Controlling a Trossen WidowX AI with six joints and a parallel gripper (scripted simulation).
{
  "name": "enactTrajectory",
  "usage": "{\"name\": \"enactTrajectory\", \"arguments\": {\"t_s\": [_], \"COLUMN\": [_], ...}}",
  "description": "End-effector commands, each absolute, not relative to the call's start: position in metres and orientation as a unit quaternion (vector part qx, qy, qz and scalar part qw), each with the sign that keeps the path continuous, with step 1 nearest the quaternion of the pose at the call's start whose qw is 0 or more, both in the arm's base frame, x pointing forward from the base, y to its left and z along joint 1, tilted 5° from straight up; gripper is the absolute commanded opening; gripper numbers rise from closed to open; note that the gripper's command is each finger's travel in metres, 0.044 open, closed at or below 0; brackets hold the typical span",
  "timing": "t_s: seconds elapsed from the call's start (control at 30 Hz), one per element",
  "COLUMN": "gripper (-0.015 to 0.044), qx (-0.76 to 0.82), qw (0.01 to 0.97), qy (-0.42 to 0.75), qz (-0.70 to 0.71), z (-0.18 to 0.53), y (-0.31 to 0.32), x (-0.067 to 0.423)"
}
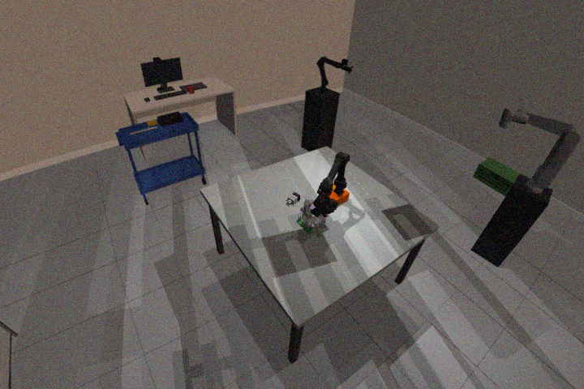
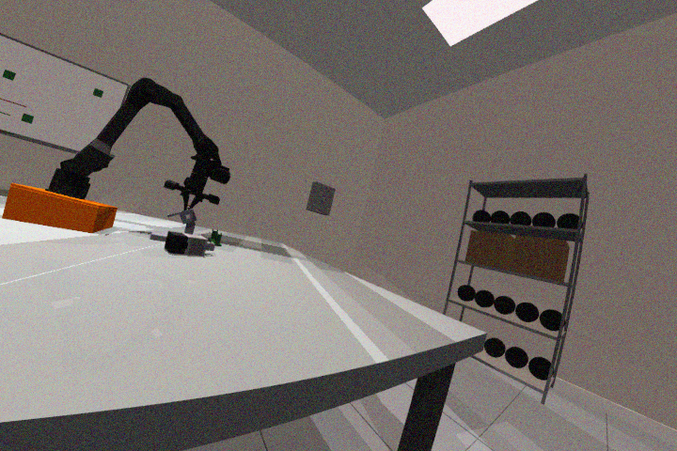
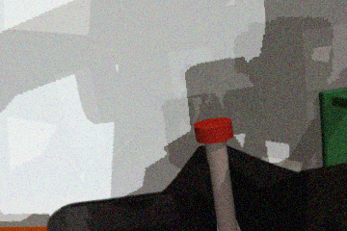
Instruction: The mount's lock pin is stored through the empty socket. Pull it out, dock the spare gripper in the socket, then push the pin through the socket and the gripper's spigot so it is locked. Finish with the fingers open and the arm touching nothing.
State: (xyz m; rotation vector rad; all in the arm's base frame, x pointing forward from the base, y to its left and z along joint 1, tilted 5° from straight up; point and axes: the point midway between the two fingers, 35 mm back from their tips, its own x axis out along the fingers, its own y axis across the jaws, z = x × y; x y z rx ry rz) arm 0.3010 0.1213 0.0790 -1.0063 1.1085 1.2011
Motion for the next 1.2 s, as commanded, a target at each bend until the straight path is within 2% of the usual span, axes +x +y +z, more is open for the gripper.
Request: {"name": "enactTrajectory", "arguments": {"t_s": [0.0, 0.27, 1.17], "gripper": [0.0, 0.0, 0.0], "qx": [-0.43, -0.429, -0.432], "qw": [0.575, 0.573, 0.574], "qy": [0.472, 0.474, 0.47], "qz": [0.512, 0.513, 0.513], "z": [0.088, 0.081, 0.101], "y": [0.121, 0.122, 0.142], "x": [0.301, 0.302, 0.381]}}
